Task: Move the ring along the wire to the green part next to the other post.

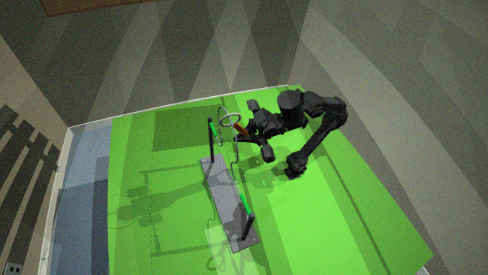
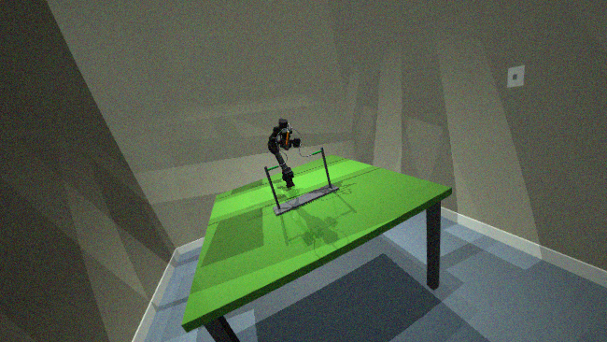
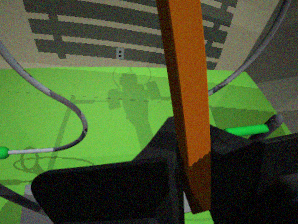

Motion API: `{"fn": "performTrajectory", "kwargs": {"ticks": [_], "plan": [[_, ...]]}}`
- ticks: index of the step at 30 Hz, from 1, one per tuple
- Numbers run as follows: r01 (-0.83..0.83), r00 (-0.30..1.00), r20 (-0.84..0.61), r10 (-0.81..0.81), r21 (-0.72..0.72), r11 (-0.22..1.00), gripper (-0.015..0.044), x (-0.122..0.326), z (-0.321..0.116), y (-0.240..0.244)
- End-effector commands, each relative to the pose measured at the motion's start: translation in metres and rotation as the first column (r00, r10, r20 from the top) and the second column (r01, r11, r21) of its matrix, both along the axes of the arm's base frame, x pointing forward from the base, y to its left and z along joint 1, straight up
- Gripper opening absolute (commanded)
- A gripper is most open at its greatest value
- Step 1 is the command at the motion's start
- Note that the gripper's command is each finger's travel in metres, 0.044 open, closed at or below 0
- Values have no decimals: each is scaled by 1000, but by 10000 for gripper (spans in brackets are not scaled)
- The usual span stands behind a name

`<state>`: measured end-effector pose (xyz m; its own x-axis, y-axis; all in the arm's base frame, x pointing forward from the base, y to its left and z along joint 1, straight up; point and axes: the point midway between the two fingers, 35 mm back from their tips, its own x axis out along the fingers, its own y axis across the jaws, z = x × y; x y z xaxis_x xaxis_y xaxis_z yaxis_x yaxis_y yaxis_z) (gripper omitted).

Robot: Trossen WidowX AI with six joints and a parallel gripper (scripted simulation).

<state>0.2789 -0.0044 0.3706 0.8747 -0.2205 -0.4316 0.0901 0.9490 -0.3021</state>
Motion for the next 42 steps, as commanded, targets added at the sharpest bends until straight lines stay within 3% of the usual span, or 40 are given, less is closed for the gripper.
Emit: {"fn": "performTrajectory", "kwargs": {"ticks": [1, 42], "plan": [[1, 1000, 3, -1, -49, 999, -150, 0, 0, -2], [14, 1000, 21, -3, -547, 837, -150, 0, 11, -18]]}}
